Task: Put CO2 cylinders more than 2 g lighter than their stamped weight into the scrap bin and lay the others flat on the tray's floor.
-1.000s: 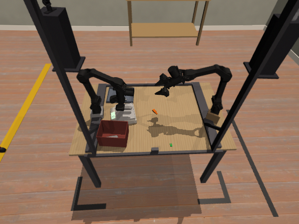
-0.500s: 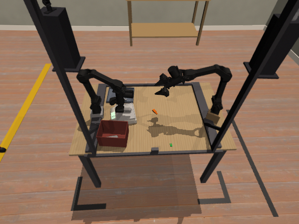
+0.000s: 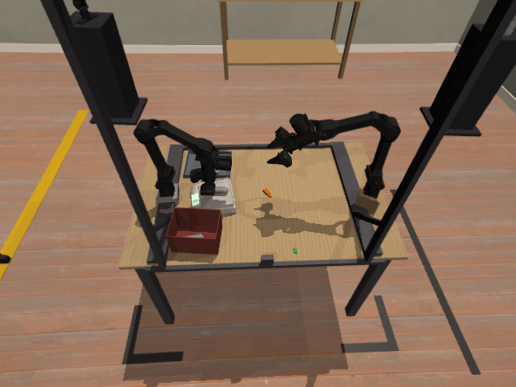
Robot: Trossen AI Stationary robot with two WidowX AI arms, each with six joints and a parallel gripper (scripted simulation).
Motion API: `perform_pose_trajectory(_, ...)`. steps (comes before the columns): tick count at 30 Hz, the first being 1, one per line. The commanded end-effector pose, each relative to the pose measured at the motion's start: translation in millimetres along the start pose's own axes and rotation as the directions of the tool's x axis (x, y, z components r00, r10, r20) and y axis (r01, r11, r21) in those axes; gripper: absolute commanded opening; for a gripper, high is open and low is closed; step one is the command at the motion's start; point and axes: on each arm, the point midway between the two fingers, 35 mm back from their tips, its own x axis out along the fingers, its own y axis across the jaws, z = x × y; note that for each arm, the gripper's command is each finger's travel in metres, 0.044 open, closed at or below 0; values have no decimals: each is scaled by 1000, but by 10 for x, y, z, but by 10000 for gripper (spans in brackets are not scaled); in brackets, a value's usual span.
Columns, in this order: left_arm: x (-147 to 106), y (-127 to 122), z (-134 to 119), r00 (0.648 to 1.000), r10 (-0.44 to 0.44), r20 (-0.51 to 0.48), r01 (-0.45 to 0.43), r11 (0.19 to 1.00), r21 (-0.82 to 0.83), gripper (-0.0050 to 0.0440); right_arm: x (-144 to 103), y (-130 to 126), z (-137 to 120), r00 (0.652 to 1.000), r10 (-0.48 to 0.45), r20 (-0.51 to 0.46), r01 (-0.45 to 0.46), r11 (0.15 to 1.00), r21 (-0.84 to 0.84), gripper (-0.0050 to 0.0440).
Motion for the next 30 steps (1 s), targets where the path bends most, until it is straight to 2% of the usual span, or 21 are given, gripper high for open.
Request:
perform_pose_trajectory(1, -66, 17, -75, 1000, 6, -29, -6, 1000, -1, 24, -67, -3, 108, 1000, -2, 30, 2, 1000, 1, 440)
perform_pose_trajectory(4, -49, 8, -44, 1000, 4, -22, -4, 1000, -1, 96, -67, -3, 108, 1000, -2, 30, 2, 1000, 1, 440)
perform_pose_trajectory(6, -49, 8, -44, 1000, 4, -22, -4, 1000, -1, 96, -67, -3, 108, 1000, -2, 30, 2, 1000, 1, 440)
perform_pose_trajectory(10, -49, 8, -44, 1000, 4, -22, -4, 1000, -1, 192, -67, -3, 108, 1000, -2, 30, 2, 1000, 1, 440)
perform_pose_trajectory(14, -49, 8, -44, 1000, 4, -22, -4, 1000, -1, 195, -67, -3, 108, 1000, -2, 30, 2, 1000, 1, 440)
perform_pose_trajectory(18, -198, 12, -59, 999, 7, -40, -8, 1000, -1, 291, -67, -3, 108, 1000, -2, 30, 2, 1000, 1, 440)
perform_pose_trajectory(21, -431, 13, -49, 999, 8, -40, -8, 1000, -2, 363, -67, -3, 108, 1000, -2, 30, 2, 1000, 1, 440)
perform_pose_trajectory(23, -431, 13, -49, 999, 8, -40, -8, 1000, -2, 363, -67, -3, 108, 1000, -2, 30, 2, 1000, 1, 440)
perform_pose_trajectory(26, -631, 12, -39, 999, 8, -40, -8, 1000, -2, 435, -67, -3, 108, 1000, -2, 30, 2, 1000, 1, 440)
perform_pose_trajectory(30, -607, 17, 1, 999, 6, -33, -7, 999, -36, 440, -67, -3, 108, 1000, -2, 30, 2, 1000, 1, 440)
